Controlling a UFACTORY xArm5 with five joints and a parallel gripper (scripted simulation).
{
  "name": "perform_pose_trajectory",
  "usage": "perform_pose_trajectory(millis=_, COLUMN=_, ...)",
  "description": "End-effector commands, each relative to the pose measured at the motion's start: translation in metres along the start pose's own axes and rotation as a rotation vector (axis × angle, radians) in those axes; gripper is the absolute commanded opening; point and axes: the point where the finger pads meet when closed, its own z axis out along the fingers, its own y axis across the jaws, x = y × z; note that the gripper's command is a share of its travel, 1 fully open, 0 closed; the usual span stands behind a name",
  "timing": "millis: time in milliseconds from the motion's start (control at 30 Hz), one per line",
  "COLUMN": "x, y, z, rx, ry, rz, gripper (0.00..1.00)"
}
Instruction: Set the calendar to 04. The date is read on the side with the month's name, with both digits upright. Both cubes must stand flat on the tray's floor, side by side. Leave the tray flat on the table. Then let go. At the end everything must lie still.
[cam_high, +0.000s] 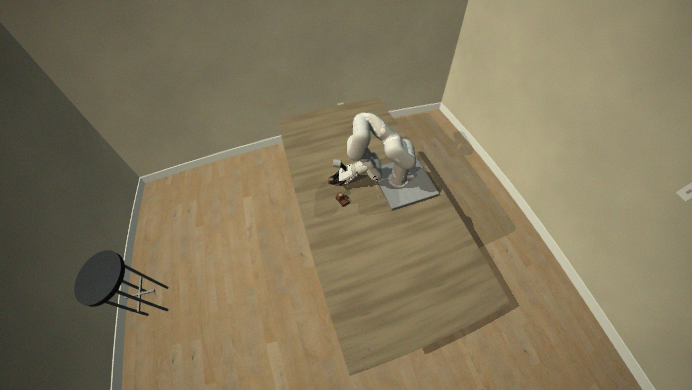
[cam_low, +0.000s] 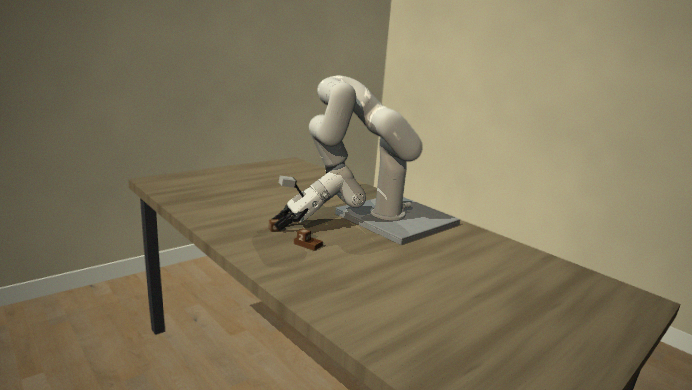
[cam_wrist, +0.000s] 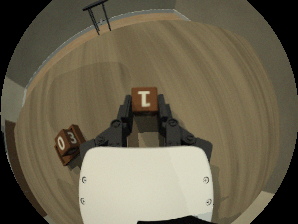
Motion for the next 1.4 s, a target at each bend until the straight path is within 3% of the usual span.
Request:
perform_pose_trajectory(millis=0, x=0.001, y=0.0, z=0.0, rx=0.0, ry=0.002, rz=0.0, gripper=0.29)
perform_pose_trajectory(millis=567, x=0.006, y=0.0, z=-0.004, rx=0.0, ry=0.002, rz=0.0, gripper=0.29)
perform_pose_trajectory(millis=1067, x=0.05, y=0.0, z=-0.035, rx=0.0, ry=0.002, rz=0.0, gripper=0.29)
perform_pose_trajectory(millis=1367, x=0.056, y=0.0, z=-0.039, rx=0.0, ry=0.002, rz=0.0, gripper=0.29)
